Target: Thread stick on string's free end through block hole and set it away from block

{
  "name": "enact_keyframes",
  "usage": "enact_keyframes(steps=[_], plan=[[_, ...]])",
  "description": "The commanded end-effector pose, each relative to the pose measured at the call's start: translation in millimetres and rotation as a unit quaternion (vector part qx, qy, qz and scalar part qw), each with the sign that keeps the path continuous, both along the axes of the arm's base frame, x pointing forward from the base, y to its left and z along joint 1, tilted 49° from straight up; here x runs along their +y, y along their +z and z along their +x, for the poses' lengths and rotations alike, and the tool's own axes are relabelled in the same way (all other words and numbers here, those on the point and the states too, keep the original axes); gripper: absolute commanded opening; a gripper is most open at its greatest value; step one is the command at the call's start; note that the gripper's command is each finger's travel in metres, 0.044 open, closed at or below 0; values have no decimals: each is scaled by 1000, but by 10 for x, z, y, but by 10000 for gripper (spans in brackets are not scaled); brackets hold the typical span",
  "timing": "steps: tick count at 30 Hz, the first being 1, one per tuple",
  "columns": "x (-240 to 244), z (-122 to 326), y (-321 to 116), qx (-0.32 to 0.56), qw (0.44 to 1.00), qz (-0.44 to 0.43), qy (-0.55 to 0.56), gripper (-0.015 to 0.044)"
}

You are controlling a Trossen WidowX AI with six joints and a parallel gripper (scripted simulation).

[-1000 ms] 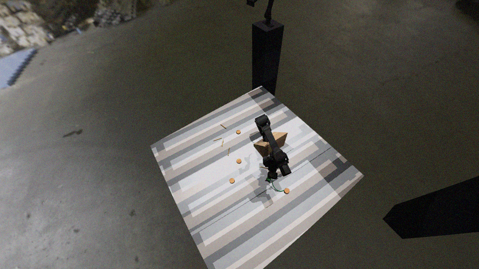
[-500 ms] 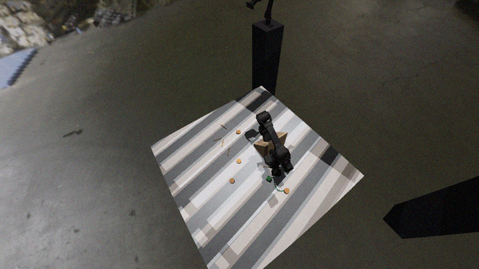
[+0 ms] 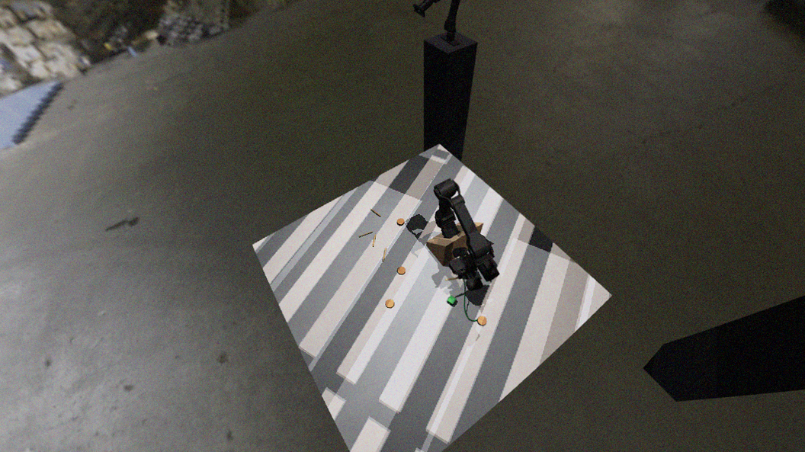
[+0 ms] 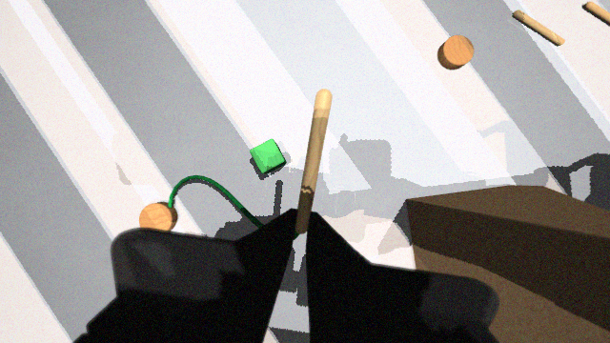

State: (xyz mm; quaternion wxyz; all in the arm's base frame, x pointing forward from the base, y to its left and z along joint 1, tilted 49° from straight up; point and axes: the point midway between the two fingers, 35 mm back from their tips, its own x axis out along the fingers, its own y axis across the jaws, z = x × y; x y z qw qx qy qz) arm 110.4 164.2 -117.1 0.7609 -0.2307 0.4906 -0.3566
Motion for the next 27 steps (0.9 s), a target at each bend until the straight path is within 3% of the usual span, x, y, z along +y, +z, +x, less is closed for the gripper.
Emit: enact_keyframes(steps=[1,27], plan=[[-2,-95,6,34,999,1,30,0],[46,-479,-36,171,973,7,154,0]])
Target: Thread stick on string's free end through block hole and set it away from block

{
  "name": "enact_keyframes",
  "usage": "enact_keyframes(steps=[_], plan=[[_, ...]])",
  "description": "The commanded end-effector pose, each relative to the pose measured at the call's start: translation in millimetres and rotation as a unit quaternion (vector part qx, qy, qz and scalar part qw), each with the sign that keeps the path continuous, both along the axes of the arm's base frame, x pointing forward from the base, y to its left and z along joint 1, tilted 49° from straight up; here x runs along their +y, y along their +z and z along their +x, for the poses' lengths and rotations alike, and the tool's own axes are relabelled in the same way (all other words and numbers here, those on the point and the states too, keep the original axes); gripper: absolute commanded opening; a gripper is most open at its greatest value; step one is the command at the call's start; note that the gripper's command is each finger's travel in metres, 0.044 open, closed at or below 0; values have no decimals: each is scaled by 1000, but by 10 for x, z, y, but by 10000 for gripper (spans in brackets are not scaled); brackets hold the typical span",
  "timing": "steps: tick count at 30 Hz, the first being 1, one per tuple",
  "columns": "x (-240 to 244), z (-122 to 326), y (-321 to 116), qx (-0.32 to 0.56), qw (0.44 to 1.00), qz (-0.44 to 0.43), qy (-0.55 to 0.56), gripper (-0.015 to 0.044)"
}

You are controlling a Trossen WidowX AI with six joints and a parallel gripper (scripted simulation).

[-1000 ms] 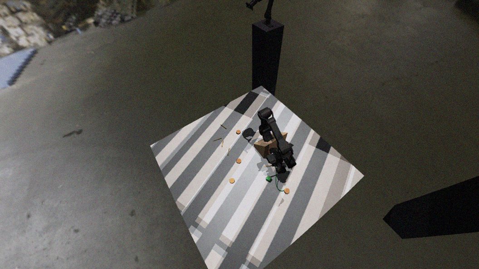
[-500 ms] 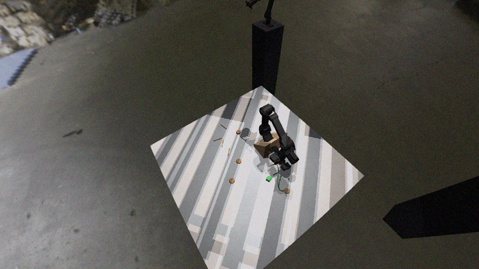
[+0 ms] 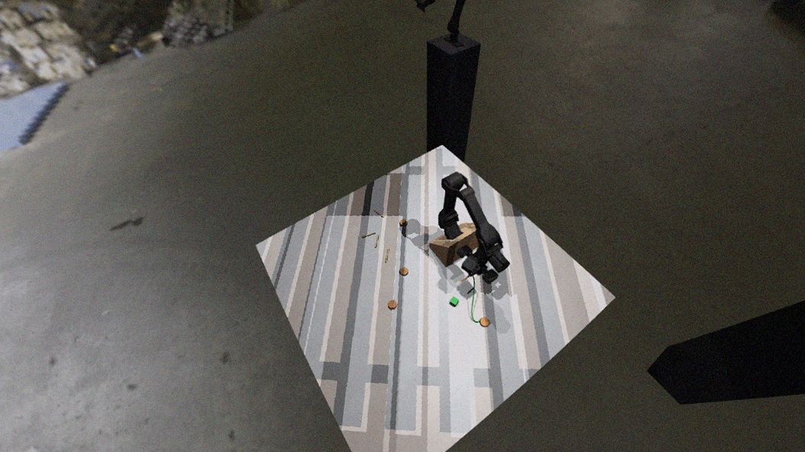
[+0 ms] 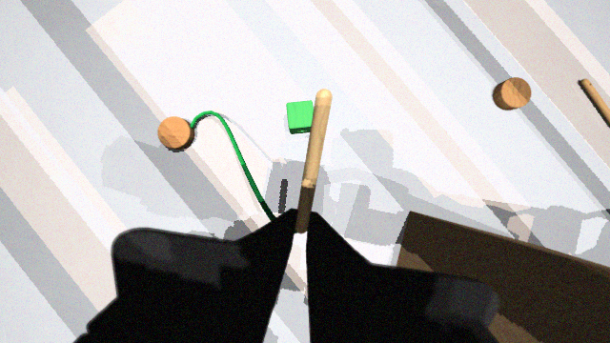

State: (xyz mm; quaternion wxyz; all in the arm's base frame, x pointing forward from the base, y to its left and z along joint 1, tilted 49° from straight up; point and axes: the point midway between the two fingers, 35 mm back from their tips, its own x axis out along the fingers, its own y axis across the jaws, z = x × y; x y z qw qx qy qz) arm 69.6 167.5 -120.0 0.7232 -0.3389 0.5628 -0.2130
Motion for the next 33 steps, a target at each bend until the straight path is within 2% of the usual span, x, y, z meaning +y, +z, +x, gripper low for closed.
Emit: enact_keyframes(steps=[1,11,33], plan=[[16,-90,-10,34,999,2,29,0],[39,-270,-35,98,991,4,91,0],[-3,-199,-149,106,992,-4,69,0]])
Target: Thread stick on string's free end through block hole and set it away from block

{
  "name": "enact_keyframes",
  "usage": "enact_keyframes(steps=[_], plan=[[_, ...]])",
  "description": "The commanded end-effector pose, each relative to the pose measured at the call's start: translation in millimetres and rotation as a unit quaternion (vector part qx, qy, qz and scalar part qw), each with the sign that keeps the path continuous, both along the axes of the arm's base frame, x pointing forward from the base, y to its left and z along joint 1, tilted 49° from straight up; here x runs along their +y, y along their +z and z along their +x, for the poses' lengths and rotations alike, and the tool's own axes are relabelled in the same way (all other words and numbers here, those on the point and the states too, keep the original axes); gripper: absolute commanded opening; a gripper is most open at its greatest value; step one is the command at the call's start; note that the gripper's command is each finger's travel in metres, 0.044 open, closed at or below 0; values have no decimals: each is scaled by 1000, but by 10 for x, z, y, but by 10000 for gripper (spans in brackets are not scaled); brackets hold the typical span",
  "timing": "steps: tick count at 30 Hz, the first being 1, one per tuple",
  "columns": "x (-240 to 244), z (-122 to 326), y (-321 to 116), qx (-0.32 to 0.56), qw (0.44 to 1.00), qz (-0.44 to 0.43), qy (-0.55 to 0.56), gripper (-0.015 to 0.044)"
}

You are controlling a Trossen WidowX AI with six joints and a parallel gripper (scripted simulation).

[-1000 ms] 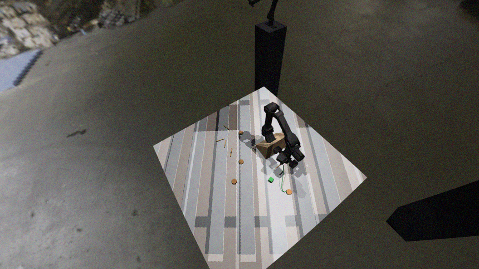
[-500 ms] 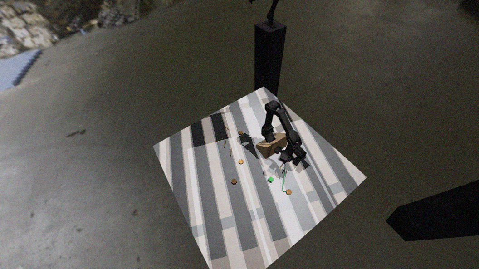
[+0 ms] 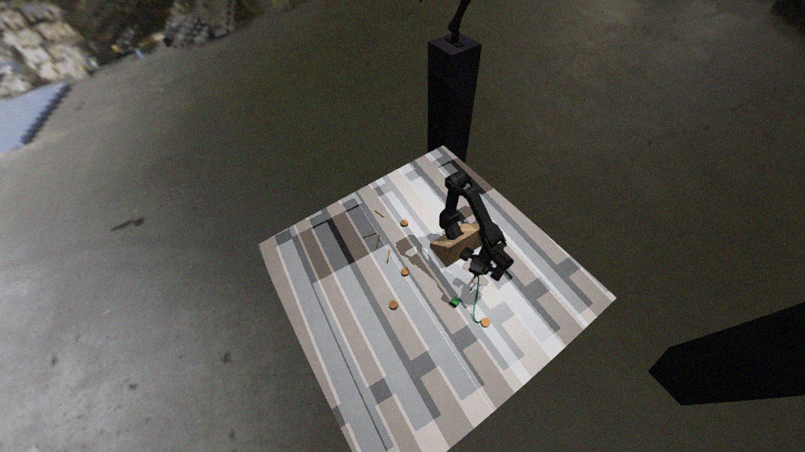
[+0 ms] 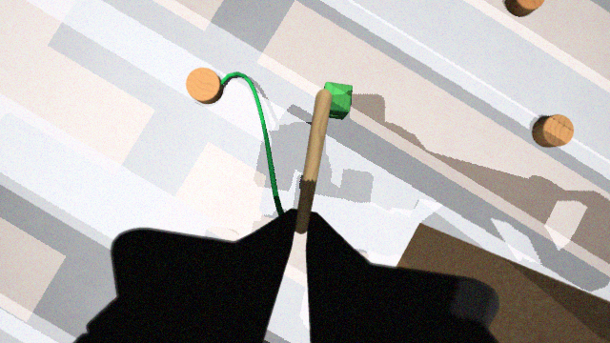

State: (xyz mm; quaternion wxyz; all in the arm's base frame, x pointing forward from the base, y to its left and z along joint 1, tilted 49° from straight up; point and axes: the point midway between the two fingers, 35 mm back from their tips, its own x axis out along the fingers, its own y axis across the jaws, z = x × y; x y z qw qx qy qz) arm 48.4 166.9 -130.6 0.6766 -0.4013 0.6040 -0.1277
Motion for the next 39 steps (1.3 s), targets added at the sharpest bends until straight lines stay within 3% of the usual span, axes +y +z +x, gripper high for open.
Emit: enact_keyframes(steps=[1,39], plan=[[0,18,-53,9,1000,-2,-6,0],[-198,166,-473,69,995,-29,-64,0]])
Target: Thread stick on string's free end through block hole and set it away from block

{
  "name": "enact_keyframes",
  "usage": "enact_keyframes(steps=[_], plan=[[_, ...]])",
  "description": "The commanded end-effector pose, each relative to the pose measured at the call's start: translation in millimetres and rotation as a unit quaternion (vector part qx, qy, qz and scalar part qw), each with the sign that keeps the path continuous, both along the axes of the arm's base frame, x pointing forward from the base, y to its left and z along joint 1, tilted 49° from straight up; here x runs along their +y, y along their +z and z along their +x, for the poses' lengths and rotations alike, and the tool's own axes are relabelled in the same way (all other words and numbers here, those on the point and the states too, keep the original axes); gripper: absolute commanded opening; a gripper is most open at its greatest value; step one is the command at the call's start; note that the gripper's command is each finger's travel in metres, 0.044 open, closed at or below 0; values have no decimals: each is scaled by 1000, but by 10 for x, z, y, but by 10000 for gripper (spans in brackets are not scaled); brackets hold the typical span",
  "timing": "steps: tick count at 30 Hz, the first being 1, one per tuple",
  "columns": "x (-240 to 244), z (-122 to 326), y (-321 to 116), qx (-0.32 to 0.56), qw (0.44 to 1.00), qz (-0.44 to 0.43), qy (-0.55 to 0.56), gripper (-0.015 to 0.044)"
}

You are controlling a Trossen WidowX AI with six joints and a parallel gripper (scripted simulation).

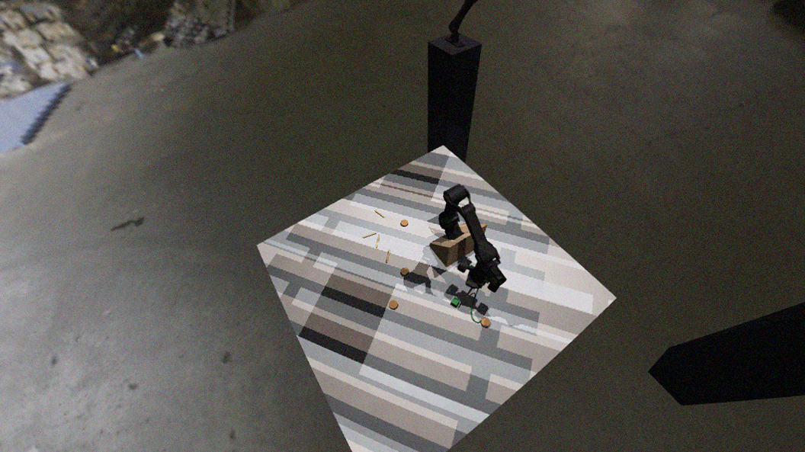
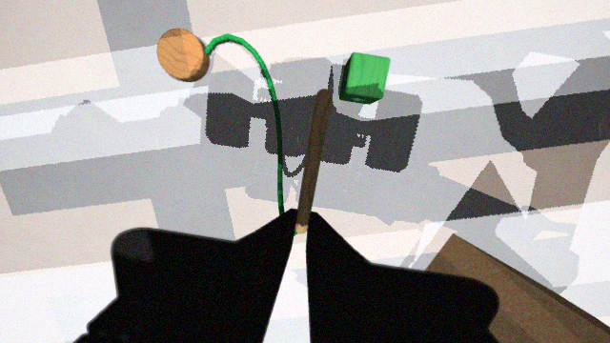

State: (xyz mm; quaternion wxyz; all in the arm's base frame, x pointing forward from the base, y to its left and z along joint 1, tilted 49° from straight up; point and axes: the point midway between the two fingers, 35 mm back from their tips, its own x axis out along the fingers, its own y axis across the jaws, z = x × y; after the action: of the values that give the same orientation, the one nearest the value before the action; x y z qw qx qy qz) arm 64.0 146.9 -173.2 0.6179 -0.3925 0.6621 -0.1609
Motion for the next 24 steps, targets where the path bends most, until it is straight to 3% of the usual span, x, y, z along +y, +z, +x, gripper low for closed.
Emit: enact_keyframes(steps=[1,24], plan=[[-5,13,-58,10,1000,1,-7,0],[-143,60,-267,43,998,-11,-38,0]])
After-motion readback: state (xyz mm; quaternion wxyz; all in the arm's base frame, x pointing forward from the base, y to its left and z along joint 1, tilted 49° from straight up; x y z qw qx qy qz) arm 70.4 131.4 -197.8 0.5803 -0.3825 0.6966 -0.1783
